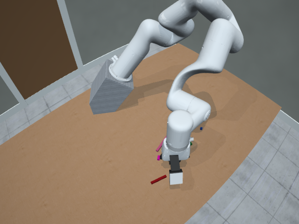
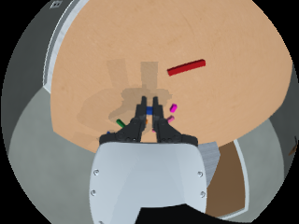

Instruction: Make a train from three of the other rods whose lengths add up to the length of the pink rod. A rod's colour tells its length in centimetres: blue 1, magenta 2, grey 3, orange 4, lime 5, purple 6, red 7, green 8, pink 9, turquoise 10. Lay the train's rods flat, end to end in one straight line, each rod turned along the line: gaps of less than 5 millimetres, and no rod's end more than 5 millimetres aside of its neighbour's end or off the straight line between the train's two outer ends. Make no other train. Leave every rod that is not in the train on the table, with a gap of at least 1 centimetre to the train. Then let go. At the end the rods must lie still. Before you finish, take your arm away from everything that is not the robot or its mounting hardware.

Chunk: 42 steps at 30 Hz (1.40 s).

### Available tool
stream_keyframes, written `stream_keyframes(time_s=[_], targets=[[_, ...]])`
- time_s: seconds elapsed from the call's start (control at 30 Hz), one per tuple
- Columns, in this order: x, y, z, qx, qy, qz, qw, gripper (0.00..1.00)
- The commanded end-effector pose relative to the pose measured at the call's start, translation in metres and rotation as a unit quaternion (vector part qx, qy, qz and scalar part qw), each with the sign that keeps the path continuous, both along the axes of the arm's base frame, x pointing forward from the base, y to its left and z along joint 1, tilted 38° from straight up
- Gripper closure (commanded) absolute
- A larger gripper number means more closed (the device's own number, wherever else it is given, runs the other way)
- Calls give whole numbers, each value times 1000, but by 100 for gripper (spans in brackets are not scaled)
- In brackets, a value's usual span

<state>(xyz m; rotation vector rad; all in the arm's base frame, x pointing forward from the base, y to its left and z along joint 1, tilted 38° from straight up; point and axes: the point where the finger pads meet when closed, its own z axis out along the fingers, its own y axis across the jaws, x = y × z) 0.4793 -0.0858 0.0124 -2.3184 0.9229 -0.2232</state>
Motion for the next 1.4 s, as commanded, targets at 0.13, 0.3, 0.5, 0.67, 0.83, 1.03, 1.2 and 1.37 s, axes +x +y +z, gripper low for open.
stream_keyframes(time_s=[0.13, 0.3, 0.5, 0.67, 0.83, 1.03, 1.2, 1.37], targets=[[-16, -22, 37, 0, 0, 0, 1000, 96], [-19, -25, 42, 0, 0, 0, 1000, 96], [-19, -25, 42, 0, 0, 0, 1000, 96], [-18, -6, 53, 2, 8, -9, 1000, 96], [-19, 30, 73, 7, 21, -27, 999, 96], [-25, 72, 96, 15, 35, -50, 998, 96], [-34, 106, 113, 25, 45, -69, 996, 96], [-45, 134, 126, 35, 53, -85, 994, 96]])
